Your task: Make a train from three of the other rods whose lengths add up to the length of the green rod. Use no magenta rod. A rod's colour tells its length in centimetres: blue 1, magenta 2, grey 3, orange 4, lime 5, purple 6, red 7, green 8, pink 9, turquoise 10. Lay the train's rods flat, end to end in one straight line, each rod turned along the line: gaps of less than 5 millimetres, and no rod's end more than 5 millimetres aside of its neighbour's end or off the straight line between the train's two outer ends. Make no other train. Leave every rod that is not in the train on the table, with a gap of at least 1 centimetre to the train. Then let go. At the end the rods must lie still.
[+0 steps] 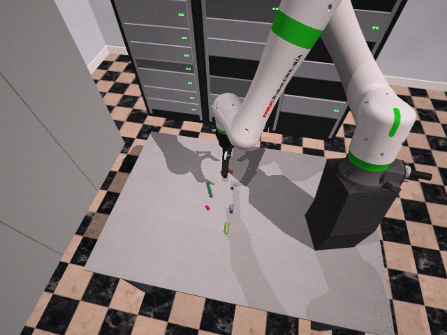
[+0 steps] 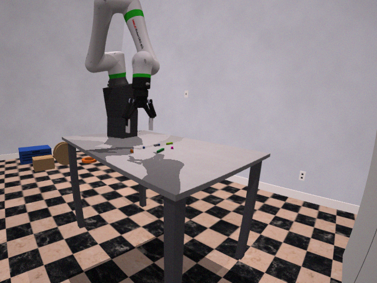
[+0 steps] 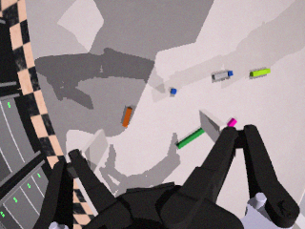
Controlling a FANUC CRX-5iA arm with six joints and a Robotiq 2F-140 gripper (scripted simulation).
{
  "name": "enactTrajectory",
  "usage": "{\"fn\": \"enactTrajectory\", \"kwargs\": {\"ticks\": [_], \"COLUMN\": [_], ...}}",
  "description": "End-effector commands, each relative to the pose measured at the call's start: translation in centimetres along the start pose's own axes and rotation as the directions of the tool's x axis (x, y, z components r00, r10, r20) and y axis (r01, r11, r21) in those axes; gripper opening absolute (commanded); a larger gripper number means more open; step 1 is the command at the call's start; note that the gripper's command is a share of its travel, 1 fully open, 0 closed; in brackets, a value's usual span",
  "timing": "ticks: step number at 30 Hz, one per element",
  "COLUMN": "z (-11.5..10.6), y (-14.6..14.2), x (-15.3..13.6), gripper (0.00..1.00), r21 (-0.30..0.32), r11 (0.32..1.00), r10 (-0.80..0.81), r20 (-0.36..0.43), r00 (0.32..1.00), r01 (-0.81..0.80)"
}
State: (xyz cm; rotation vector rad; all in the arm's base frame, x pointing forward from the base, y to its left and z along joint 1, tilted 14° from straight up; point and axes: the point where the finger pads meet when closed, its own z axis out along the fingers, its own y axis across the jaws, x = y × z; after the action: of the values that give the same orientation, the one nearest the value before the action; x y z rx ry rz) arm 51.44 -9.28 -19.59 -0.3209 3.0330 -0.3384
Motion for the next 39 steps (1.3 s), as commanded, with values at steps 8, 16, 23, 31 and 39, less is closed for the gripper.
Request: {"fn": "enactTrajectory", "kwargs": {"ticks": [8, 16, 23, 31, 39], "z": [0.3, 0.4, 0.4, 0.4, 0.4], "y": [-3.9, -5.3, -5.3, -5.3, -5.3], "x": [-0.2, -0.2, -0.2, -0.2, -0.2], "gripper": [1.0, 0.15, 0.15, 0.15, 0.15], "r21": [0.01, 0.007, 0.007, 0.007, 0.007], "r11": [0.928, 0.871, 0.871, 0.871, 0.871], "r10": [0.372, 0.491, 0.491, 0.491, 0.491], "r20": [0.016, 0.017, 0.017, 0.017, 0.017], "r00": [0.928, 0.871, 0.871, 0.871, 0.871], "r01": [-0.373, -0.491, -0.491, -0.491, -0.491]}}
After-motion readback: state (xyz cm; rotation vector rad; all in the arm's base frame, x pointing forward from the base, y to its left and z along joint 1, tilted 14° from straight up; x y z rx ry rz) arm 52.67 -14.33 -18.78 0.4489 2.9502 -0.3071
